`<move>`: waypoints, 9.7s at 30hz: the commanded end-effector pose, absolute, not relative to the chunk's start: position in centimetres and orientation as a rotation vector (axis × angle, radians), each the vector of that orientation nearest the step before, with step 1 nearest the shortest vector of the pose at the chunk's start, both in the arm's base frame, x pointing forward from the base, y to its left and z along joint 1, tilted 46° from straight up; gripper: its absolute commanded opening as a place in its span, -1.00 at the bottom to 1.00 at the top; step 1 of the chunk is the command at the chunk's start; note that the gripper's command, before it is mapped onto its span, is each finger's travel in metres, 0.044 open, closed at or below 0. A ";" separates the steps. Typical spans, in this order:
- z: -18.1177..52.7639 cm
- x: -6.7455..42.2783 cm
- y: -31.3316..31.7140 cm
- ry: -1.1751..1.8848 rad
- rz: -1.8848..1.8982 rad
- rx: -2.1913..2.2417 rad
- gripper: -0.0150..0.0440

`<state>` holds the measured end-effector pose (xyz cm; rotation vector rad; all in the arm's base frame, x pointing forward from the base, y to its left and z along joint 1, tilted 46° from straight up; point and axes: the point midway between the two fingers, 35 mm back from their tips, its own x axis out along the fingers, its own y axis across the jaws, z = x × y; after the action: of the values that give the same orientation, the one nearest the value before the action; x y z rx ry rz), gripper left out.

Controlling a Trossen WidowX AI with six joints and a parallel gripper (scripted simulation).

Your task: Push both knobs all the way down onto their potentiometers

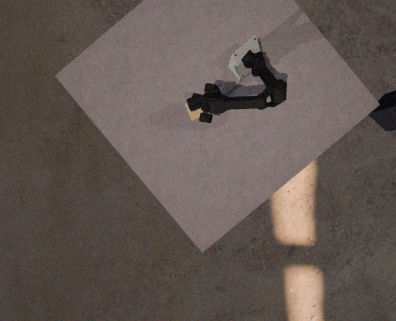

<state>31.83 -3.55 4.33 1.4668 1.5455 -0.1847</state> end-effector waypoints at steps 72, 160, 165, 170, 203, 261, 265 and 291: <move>3.2 32.4 -2.0 1.576 -0.152 1.442 -0.49; 4.3 34.5 -10.8 0.995 0.970 -0.019 -0.49; 4.3 34.8 -11.1 0.908 1.058 -0.161 -0.49; 4.3 35.0 -11.4 0.815 1.140 -0.303 -0.49; 4.0 36.0 -13.3 0.148 1.502 -1.120 -0.49; 0.8 36.7 -10.1 0.146 1.502 -1.120 -0.49; 0.8 36.7 -10.2 0.146 1.502 -1.120 -0.49; 0.7 36.8 -10.0 0.146 1.502 -1.120 -0.49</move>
<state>36.65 -10.17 0.69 -1.1211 0.1492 1.5033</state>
